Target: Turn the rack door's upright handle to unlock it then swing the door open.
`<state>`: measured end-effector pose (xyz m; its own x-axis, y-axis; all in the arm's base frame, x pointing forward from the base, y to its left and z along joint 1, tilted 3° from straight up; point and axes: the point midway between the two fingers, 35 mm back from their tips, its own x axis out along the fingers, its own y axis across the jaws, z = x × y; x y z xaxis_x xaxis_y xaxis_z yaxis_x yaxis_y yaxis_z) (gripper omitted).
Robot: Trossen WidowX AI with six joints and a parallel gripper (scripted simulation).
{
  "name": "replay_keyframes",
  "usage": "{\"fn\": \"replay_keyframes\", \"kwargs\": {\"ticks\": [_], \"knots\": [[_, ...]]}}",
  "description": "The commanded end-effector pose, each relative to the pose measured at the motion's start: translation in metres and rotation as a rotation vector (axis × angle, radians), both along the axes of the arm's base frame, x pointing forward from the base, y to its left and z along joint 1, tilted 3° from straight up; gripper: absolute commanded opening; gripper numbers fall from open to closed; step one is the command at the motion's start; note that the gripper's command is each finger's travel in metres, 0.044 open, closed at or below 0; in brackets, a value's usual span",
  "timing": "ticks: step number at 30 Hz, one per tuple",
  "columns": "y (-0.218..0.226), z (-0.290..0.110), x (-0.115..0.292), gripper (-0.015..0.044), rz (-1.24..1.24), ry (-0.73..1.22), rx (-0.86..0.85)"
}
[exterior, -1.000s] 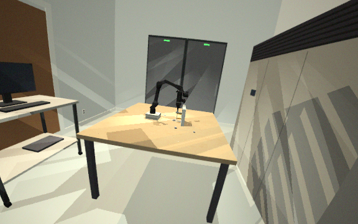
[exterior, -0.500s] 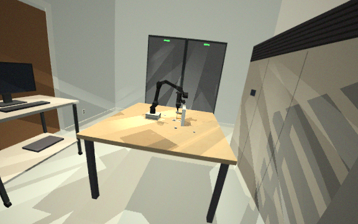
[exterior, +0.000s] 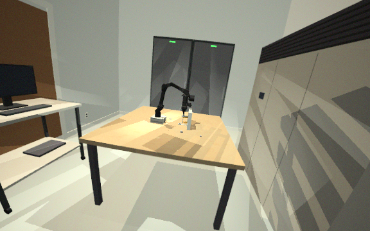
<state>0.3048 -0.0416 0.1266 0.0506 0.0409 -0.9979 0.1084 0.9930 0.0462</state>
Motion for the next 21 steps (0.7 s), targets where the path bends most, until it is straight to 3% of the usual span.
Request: {"fn": "replay_keyframes", "kwargs": {"ticks": [1,21], "knots": [[0.0000,0.0000,0.0003,0.0027,0.028,-0.003,-0.002],[0.0000,0.0000,0.0003,0.0027,1.002,-0.043,-0.052]]}}
